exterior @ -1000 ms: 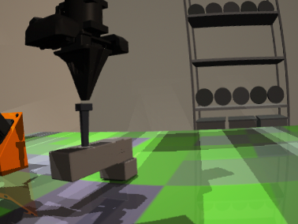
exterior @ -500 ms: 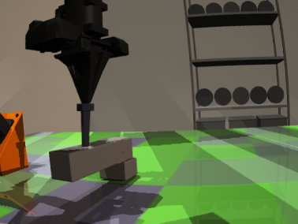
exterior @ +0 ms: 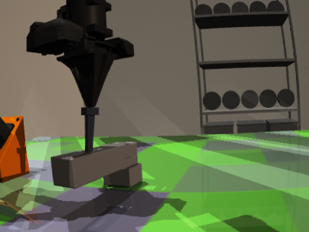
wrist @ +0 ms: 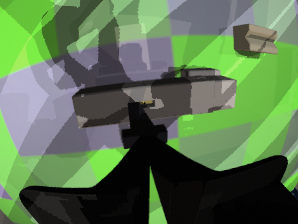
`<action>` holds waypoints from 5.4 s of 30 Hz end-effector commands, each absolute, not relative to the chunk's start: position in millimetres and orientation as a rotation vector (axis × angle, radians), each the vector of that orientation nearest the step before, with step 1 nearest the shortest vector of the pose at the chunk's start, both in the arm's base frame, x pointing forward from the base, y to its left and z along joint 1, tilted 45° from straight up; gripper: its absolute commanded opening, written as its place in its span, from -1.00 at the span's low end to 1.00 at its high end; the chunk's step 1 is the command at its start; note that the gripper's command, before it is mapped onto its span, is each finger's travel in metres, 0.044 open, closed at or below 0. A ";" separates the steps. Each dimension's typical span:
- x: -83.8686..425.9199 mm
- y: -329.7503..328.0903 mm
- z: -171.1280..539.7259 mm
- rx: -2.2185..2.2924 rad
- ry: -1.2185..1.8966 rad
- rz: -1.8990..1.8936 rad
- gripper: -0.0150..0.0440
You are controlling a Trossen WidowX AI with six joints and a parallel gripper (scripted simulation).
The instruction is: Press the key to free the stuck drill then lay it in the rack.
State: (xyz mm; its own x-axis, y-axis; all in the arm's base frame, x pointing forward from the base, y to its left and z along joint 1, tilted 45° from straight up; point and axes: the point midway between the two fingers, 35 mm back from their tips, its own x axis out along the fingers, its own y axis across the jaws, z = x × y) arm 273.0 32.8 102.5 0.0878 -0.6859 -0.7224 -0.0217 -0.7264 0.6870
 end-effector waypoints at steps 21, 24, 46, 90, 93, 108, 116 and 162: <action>266.1 19.9 92.6 1.828 -0.712 -1.706 -0.49; 266.0 19.3 92.1 1.828 -0.712 -1.706 -0.49; 265.9 14.3 88.0 1.828 -0.713 -1.706 -0.49; 268.7 12.4 88.4 1.829 -0.711 -1.706 -0.22; 270.5 32.2 105.3 1.831 -0.708 -1.708 0.04; 282.0 82.0 61.6 2.214 -1.321 -1.596 1.00; 280.9 96.7 -21.3 2.539 -2.136 -1.246 1.00; 279.2 70.1 -70.3 2.610 -2.471 -1.021 1.00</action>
